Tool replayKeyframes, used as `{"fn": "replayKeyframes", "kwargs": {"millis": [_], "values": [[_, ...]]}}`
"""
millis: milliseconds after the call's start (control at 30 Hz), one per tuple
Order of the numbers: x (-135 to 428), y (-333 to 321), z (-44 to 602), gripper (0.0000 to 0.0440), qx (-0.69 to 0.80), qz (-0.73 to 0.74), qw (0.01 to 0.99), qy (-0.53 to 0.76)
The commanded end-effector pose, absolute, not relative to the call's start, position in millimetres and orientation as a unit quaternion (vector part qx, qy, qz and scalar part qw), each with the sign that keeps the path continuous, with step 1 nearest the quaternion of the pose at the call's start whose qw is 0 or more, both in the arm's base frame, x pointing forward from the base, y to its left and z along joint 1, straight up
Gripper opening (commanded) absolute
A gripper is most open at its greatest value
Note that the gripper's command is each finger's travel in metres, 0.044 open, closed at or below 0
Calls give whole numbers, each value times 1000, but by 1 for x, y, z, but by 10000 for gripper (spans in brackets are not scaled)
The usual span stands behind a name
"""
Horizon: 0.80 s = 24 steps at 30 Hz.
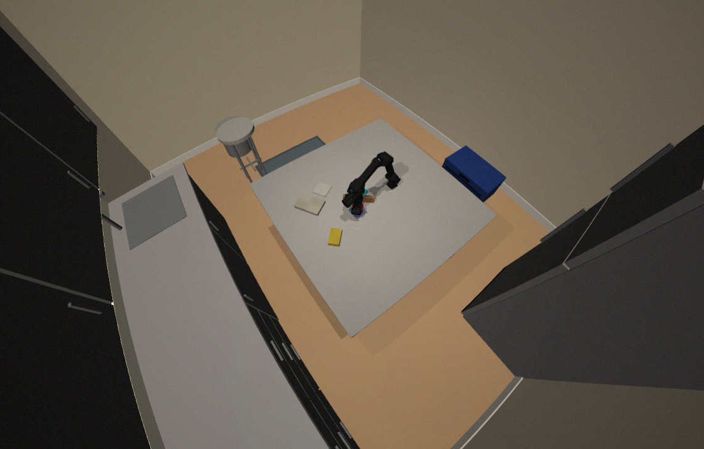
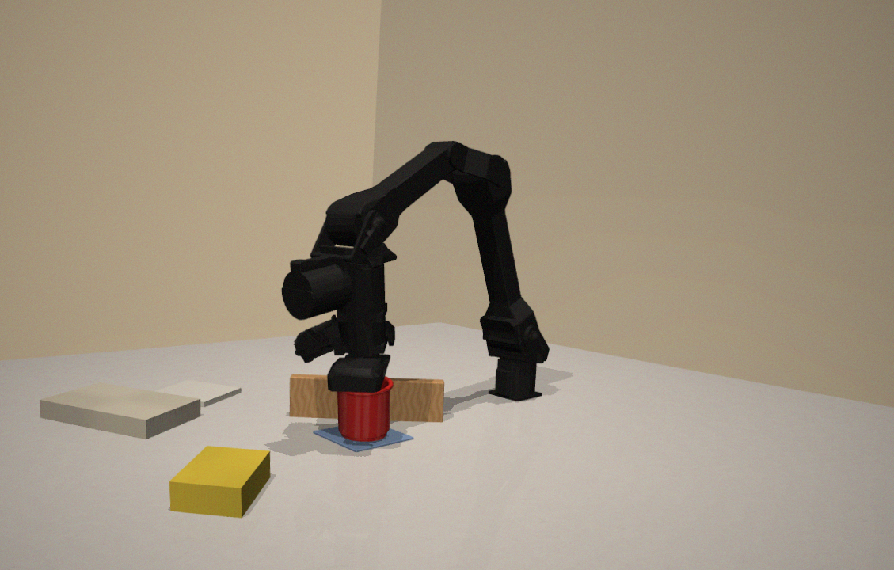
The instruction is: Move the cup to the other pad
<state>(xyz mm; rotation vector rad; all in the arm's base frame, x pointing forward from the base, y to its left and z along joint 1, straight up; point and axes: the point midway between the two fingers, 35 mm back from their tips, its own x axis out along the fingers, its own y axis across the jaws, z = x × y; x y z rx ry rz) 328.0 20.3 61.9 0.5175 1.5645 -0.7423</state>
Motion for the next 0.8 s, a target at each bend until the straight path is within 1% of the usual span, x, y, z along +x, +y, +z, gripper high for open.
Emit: {"fn": "replayKeyframes", "kwargs": {"millis": [0, 767], "values": [[319, 15, 53, 0, 206, -326, 612, 691], [309, 11, 87, 0, 233, -336, 613, 676]]}}
